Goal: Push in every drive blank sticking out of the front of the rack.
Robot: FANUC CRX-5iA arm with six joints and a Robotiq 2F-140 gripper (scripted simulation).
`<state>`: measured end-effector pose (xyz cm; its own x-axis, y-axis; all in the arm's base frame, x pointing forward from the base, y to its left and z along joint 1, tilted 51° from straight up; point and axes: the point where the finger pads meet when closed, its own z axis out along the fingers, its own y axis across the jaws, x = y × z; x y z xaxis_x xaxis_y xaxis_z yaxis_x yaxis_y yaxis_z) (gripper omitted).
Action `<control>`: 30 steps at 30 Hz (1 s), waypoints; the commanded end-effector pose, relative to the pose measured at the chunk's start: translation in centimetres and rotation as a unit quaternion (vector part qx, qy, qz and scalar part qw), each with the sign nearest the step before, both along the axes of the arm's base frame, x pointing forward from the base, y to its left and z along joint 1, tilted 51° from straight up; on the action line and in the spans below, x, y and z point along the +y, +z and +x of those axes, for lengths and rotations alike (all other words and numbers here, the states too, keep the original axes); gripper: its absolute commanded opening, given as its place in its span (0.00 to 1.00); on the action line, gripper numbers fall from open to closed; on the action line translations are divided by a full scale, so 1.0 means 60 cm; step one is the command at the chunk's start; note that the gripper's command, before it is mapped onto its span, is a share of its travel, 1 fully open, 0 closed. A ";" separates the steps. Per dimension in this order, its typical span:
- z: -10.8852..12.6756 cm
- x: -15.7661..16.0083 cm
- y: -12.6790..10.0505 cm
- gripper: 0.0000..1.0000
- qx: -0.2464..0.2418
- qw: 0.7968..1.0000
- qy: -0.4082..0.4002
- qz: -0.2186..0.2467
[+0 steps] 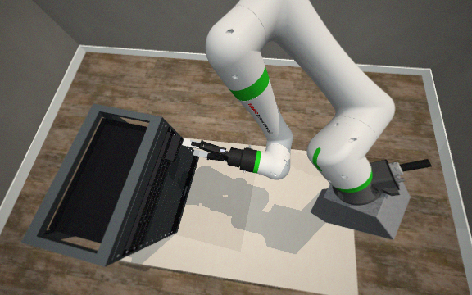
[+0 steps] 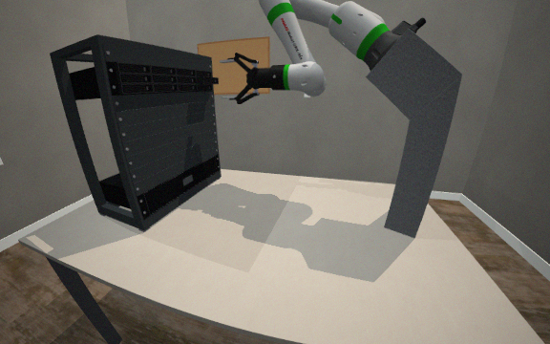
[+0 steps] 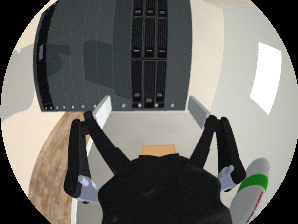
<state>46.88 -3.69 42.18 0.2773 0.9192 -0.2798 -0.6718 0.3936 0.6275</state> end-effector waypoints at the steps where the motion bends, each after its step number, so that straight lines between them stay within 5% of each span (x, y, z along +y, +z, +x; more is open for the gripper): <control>1: -0.001 0.000 0.000 1.00 0.000 1.000 0.000 0.000; 30: -0.001 0.000 0.000 1.00 0.000 1.000 0.000 0.000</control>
<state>46.88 -3.69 42.18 0.2773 0.9192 -0.2798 -0.6718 0.3936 0.6275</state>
